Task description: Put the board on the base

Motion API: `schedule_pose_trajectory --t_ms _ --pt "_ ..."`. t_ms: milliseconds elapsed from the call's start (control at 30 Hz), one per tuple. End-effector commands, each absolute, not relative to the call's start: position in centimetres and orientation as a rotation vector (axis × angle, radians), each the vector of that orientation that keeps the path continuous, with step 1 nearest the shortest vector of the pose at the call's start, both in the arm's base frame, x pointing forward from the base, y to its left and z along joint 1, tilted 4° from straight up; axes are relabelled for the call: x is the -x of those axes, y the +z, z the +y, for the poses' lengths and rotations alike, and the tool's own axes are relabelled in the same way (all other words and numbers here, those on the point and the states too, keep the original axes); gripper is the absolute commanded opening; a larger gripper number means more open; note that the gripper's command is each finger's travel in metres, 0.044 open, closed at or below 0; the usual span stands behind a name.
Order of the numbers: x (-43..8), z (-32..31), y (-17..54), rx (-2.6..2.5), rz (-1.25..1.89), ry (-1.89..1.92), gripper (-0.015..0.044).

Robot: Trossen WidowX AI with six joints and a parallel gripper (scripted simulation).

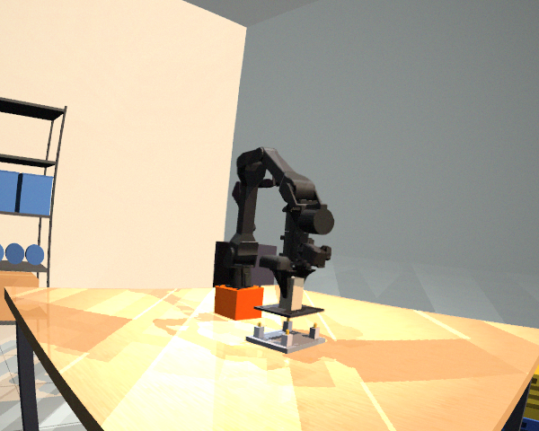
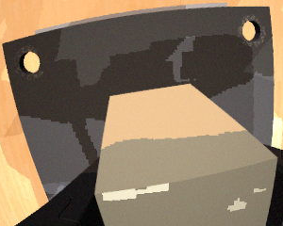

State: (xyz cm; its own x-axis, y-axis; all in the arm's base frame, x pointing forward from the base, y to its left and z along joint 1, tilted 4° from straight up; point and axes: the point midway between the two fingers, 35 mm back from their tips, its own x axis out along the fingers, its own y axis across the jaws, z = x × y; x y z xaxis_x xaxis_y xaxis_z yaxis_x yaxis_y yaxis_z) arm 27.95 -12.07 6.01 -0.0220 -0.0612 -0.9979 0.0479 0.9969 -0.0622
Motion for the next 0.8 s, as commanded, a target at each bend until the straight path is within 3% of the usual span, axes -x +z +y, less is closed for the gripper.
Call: schedule_pose_trajectory --t_ms 0,767 --pt "-27.8 -12.2 5.6 0.016 1.594 -0.08 0.0" --pt "-27.8 -12.3 3.5 0.014 1.593 -0.083 0.0"
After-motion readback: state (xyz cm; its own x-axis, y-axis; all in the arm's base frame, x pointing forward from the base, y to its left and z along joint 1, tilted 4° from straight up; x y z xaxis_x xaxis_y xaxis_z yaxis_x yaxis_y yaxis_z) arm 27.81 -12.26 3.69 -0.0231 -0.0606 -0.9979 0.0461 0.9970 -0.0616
